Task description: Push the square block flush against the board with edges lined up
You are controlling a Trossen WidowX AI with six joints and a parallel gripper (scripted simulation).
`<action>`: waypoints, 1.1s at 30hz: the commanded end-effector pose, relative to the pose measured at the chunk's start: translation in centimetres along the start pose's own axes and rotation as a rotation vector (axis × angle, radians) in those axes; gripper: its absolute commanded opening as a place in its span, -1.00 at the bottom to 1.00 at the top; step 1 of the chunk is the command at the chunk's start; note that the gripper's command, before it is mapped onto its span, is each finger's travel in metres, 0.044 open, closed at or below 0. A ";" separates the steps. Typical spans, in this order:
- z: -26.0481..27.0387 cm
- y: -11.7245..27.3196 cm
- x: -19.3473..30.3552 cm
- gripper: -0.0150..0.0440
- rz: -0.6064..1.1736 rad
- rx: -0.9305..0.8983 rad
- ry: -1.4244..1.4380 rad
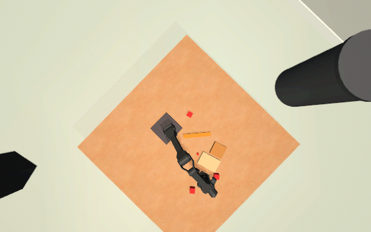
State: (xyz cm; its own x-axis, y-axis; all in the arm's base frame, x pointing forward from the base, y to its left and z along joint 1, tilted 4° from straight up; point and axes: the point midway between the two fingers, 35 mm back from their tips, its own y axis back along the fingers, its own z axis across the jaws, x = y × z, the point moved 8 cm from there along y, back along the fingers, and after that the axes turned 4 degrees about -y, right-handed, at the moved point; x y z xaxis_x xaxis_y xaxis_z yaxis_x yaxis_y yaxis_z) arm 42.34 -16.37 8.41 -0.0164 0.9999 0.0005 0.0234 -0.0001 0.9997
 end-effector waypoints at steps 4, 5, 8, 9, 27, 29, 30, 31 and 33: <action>0.1 4.5 0.1 -0.49 -0.001 0.002 0.003; 0.0 5.2 0.1 -0.49 -0.001 0.002 0.004; 0.0 5.4 0.1 -0.49 -0.001 0.002 0.004; 0.0 5.4 0.1 -0.49 -0.001 0.002 0.004; 1.6 -0.1 2.7 -0.49 0.001 0.001 -0.007; 1.6 -0.1 2.7 -0.49 0.001 0.001 -0.007; 1.6 -0.1 2.7 -0.49 0.001 0.001 -0.007; 1.6 -0.1 2.7 -0.49 0.001 0.001 -0.007; 1.6 -0.1 2.8 -0.49 0.001 0.001 -0.007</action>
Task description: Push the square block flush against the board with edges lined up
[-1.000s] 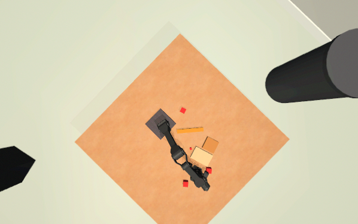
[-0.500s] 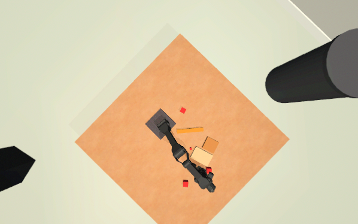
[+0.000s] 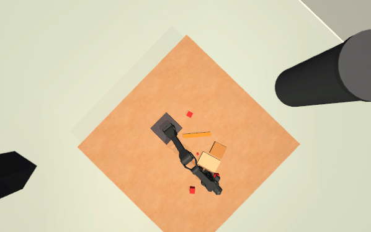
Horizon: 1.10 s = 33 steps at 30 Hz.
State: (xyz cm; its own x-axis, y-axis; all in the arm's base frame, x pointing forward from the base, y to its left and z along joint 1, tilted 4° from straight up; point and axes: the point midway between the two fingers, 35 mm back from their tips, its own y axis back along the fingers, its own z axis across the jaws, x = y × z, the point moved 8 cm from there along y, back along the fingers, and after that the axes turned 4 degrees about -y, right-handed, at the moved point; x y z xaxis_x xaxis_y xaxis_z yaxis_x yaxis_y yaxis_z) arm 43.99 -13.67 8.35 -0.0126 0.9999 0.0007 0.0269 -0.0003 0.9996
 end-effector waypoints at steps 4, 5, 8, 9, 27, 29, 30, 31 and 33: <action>0.0 0.0 0.4 -0.49 0.001 -0.003 -0.004; 0.0 0.0 0.5 -0.49 0.001 -0.003 -0.003; 0.0 0.0 0.7 -0.49 0.001 -0.003 -0.003; 0.0 0.0 0.8 -0.49 0.001 -0.003 -0.003; 0.0 0.0 2.1 -0.49 0.002 -0.003 -0.003; 0.0 0.0 2.3 -0.49 0.002 -0.003 -0.003; 0.0 0.0 2.3 -0.49 0.003 -0.003 -0.003; 0.0 0.0 2.4 -0.49 0.003 -0.003 -0.003; 0.0 0.0 2.5 -0.49 0.003 -0.003 -0.003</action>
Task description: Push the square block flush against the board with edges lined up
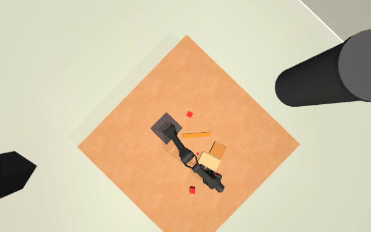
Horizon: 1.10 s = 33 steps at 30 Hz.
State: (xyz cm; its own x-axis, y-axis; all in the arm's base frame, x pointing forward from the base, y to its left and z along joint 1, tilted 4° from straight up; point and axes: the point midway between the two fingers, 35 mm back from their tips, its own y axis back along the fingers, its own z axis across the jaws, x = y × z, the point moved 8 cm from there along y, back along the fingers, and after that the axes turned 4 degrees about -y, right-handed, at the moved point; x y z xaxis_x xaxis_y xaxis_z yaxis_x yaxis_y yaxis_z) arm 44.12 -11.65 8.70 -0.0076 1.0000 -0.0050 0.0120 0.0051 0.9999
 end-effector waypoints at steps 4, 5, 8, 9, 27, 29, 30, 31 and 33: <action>-0.2 -0.4 0.8 -0.49 0.009 0.012 0.002; -0.2 -0.4 0.9 -0.49 0.009 0.012 0.002; -0.2 -0.4 1.1 -0.49 0.009 0.012 0.002; -0.2 -0.4 1.2 -0.49 0.009 0.012 0.002; -0.2 -0.4 2.0 -0.49 0.009 0.012 0.002; -0.1 -0.4 1.7 -0.49 0.009 0.012 0.002; -0.1 -0.4 1.5 -0.49 0.009 0.012 0.002; -0.1 -0.4 1.4 -0.49 0.009 0.012 0.002; 0.0 -0.4 1.1 -0.49 0.009 0.011 0.002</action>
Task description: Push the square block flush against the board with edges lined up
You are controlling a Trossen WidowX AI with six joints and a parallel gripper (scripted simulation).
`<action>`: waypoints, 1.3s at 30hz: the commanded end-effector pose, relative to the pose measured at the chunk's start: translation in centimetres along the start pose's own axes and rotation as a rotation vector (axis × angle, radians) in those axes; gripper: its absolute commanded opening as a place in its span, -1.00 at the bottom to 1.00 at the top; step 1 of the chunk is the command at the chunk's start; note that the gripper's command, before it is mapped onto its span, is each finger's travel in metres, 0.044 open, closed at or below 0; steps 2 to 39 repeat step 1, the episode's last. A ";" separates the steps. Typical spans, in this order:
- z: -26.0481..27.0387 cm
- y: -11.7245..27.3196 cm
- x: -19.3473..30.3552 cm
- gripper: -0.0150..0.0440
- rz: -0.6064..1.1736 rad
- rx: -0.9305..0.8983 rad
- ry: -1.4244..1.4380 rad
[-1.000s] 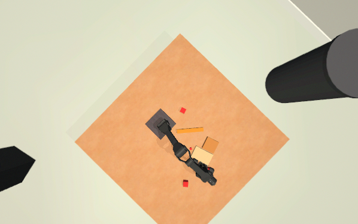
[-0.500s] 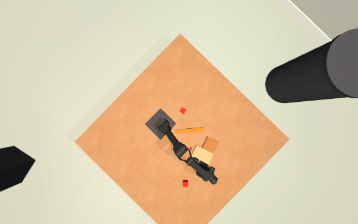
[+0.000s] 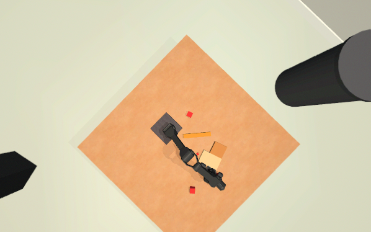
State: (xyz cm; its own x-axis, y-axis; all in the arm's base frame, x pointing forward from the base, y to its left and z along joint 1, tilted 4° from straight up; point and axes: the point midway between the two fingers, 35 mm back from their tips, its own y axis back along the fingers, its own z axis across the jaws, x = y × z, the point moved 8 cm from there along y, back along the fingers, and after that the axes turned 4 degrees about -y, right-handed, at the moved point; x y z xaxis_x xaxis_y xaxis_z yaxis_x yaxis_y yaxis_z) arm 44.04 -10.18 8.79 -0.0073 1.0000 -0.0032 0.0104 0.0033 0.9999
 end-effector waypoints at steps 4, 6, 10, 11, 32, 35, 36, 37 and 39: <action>0.1 -0.4 -0.6 -0.49 0.007 0.013 0.002; 0.1 -0.4 -0.6 -0.49 0.007 0.013 0.002; 0.1 -0.4 -0.6 -0.49 0.007 0.013 0.002; 0.1 -0.4 -0.6 -0.49 0.007 0.013 0.002; 0.1 -0.4 -0.6 -0.49 0.007 0.013 0.002; 0.1 -0.4 -0.6 -0.49 0.007 0.013 0.002; 0.1 -0.4 -0.6 -0.49 0.007 0.013 0.002; 0.1 -0.4 -0.6 -0.49 0.007 0.013 0.002; 0.1 -0.4 -0.6 -0.49 0.007 0.013 0.002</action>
